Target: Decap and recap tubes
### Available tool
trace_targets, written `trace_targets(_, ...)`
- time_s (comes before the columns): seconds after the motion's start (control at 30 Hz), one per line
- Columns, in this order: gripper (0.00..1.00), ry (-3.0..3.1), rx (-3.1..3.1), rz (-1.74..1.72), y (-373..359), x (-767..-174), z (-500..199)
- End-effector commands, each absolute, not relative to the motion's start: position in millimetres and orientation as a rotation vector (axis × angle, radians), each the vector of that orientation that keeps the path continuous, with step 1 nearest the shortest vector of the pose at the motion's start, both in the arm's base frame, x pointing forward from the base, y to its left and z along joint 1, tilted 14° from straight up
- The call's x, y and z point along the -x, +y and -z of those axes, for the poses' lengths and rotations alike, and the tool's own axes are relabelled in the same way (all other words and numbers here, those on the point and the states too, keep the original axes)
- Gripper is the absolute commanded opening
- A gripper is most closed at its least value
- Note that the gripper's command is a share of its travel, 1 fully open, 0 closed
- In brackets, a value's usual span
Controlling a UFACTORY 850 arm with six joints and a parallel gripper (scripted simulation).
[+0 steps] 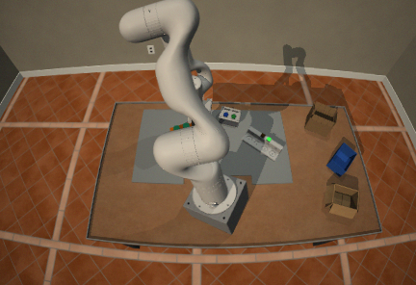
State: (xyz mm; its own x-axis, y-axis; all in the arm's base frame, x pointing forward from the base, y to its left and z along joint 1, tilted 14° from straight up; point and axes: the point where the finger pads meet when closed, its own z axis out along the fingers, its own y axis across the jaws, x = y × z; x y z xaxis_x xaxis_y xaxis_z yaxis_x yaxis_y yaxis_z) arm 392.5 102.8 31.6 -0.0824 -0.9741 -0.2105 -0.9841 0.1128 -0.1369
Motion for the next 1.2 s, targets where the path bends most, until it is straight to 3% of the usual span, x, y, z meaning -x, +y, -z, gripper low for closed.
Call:
trace_targets(0.0, 0.0, 2.366, 1.711, -0.173, 102.7, -393.6, -32.0)
trace_targets(0.37, 0.0, 2.445, 1.607, -0.192, 102.7, -393.6, -32.0)
trace_targets(0.4, 0.46, 2.445, 1.607, -0.192, 102.7, -393.6, -32.0)
trace_targets(0.8, 0.46, 2.445, 1.607, -0.192, 102.7, -393.6, -32.0)
trace_targets(1.17, 0.46, 1.957, 2.146, -0.109, 102.6, -393.6, -32.6)
